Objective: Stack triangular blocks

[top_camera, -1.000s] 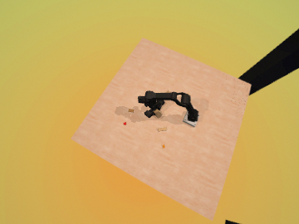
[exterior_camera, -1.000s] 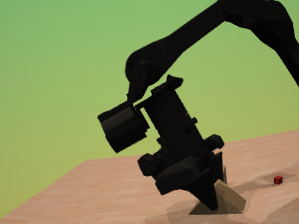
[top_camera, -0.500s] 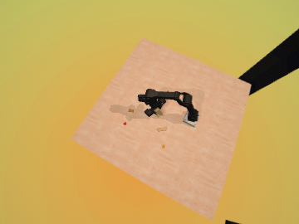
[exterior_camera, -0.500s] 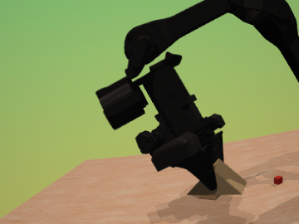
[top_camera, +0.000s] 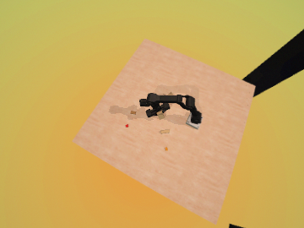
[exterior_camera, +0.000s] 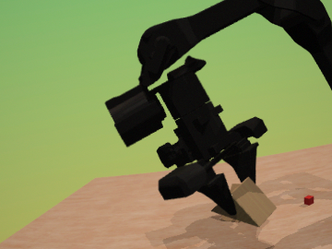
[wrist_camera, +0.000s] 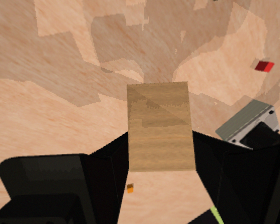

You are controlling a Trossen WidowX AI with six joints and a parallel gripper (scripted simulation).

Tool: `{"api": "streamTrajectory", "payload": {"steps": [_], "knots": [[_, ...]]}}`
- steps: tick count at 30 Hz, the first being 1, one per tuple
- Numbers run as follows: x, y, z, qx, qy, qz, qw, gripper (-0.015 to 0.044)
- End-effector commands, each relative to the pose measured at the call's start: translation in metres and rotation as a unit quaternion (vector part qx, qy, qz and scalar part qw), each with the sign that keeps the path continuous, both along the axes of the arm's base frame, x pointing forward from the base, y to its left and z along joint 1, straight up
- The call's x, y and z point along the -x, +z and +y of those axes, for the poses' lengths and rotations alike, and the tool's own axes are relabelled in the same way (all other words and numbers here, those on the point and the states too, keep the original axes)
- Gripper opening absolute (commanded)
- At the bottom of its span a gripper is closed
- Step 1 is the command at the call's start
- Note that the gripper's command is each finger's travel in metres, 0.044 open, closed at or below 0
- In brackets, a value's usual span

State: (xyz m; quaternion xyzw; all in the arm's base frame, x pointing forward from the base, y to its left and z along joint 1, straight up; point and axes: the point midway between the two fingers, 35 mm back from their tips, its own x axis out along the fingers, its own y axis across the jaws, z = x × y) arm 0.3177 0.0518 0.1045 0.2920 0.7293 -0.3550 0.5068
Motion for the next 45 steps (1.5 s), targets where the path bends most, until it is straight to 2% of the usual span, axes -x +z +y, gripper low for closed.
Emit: {"api": "streamTrajectory", "payload": {"steps": [1,20,30,42,45], "knots": [[0.0005,-0.0005,0.0011,0.035,-0.052,0.003,0.998,0.0000],[0.0014,-0.0006,0.0052,0.186,-0.308,-0.016,0.933,0.0000],[0.0012,0.0001,0.0074,0.250,-0.435,-0.043,0.864,0.0000],[0.0004,0.0018,0.0104,0.305,-0.573,-0.088,0.755,0.0000],[0.0003,0.0019,0.0106,0.308,-0.581,-0.090,0.748,0.0000]]}}
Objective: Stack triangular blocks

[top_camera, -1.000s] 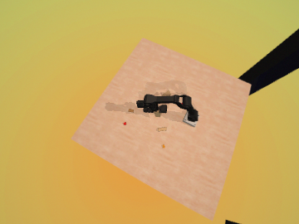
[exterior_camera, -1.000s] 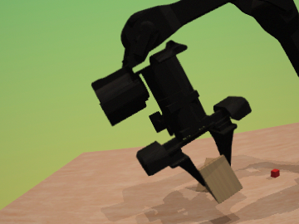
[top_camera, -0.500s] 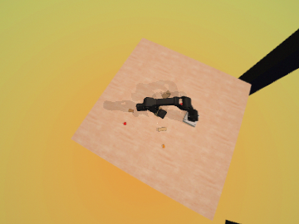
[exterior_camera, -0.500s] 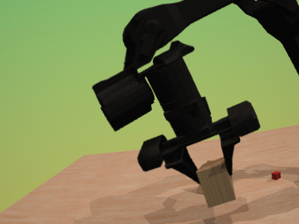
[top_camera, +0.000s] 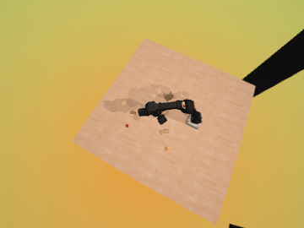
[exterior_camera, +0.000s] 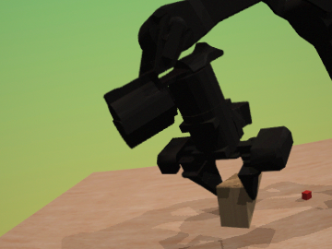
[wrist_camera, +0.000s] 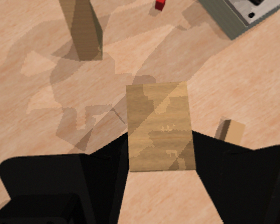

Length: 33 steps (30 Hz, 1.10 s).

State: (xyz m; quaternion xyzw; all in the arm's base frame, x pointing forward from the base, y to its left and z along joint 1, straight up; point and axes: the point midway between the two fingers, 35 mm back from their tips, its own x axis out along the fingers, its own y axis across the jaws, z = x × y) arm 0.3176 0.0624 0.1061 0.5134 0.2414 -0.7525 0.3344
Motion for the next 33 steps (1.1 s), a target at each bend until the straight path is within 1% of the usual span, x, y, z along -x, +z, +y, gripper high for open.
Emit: {"api": "streamTrajectory", "payload": {"steps": [1,5,18,33], "knots": [[0.000,0.000,0.000,0.012,-0.018,-0.006,1.000,0.0000],[-0.001,0.002,-0.006,0.012,-0.017,-0.007,1.000,0.0000],[-0.009,0.022,-0.065,0.012,-0.014,-0.018,1.000,0.0000],[-0.005,0.046,-0.133,0.021,-0.010,-0.026,0.999,0.0000]]}}
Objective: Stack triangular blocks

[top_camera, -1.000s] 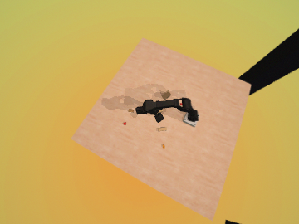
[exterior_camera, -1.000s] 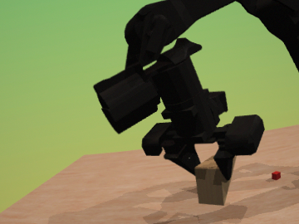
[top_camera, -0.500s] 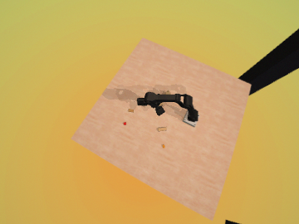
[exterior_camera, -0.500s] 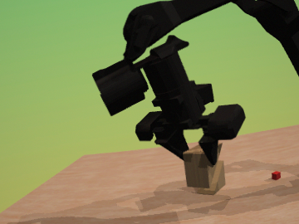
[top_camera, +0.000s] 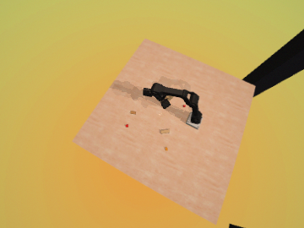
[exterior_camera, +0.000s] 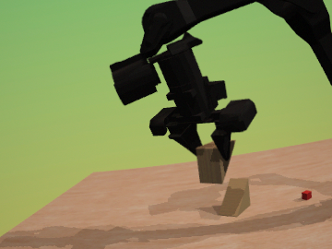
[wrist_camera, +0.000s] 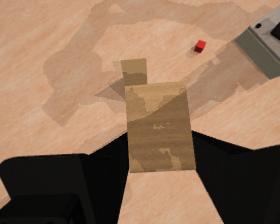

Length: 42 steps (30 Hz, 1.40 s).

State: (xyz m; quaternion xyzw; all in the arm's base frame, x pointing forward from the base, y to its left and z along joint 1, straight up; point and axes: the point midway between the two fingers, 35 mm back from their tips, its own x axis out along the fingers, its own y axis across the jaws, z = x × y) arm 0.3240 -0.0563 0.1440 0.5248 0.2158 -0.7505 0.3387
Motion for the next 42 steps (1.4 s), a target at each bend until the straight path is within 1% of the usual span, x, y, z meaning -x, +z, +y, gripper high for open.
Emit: {"api": "streamTrajectory", "payload": {"steps": [1,5,10,26,33,39,42], "knots": [[0.001,0.010,-0.018,0.005,0.002,-0.008,1.000,0.0000],[-0.001,0.018,-0.035,0.010,0.005,-0.013,1.000,0.0000],[-0.001,0.016,-0.039,0.011,0.004,-0.013,1.000,0.0000],[0.016,-0.052,-0.065,0.002,-0.006,0.012,1.000,0.0000],[0.019,-0.058,-0.066,0.001,-0.007,0.014,1.000,0.0000],[0.025,-0.080,-0.073,0.002,-0.007,0.014,1.000,0.0000],[0.027,-0.083,-0.073,0.002,-0.007,0.014,1.000,0.0000]]}}
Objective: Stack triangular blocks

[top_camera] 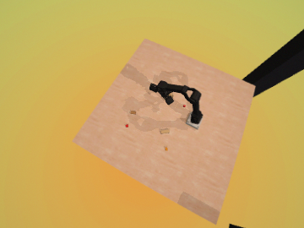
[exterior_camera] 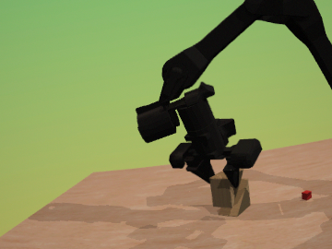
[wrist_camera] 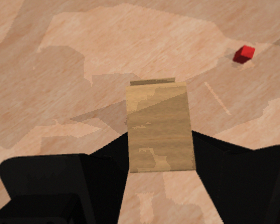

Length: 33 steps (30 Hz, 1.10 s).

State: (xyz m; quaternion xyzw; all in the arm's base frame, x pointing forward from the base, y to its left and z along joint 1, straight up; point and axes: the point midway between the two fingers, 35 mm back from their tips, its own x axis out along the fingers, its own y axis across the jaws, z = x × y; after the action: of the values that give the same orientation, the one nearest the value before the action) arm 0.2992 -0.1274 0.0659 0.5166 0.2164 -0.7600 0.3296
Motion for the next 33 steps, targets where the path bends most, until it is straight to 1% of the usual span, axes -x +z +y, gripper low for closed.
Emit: {"api": "streamTrajectory", "payload": {"steps": [1,33], "knots": [[0.0022,-0.0052,-0.0023,0.002,0.001,0.001,1.000,0.0000],[0.0033,-0.0080,-0.0039,0.006,0.005,-0.001,1.000,0.0000]]}}
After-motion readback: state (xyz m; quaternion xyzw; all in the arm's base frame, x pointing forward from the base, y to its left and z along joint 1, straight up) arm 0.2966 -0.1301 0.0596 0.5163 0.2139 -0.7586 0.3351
